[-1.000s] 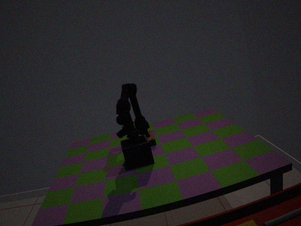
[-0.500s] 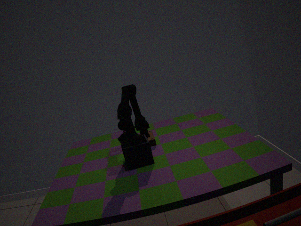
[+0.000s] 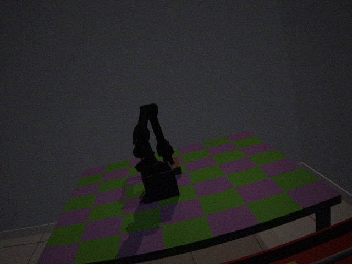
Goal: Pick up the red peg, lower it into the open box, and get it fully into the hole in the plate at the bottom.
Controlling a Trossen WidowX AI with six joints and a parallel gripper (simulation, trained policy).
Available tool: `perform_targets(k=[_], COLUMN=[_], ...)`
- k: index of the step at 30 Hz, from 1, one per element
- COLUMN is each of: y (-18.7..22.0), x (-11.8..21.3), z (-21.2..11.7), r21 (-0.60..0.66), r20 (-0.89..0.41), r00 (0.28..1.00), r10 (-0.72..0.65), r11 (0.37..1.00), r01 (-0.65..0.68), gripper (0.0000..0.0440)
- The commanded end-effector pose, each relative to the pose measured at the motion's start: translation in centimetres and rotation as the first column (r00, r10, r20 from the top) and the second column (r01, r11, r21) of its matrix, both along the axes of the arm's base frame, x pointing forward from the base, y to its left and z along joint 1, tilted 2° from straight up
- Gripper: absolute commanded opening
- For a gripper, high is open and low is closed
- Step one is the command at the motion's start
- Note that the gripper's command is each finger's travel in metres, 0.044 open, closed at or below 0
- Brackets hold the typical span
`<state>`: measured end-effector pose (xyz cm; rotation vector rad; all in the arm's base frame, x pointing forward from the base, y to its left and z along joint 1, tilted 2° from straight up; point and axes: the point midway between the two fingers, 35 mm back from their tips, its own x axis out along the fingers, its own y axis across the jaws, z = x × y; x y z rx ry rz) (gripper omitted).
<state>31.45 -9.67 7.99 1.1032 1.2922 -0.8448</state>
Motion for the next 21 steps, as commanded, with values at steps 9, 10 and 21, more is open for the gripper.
perform_targets(k=[9,10,21], y=[-0.8,-0.9,-1.2], x=[1.2,1.3,2.6], z=[1.9,2.2,5.4], r21=[0.063,0.068,0.144], r20=[0.054,0.061,0.158], r00=[0.999,0.998,0.987], r10=[0.001,0.0,-0.009], r11=[0.998,0.998,0.99], r01=[-0.004,-0.004,-0.014], gripper=[0.0147,0.015,0.02])
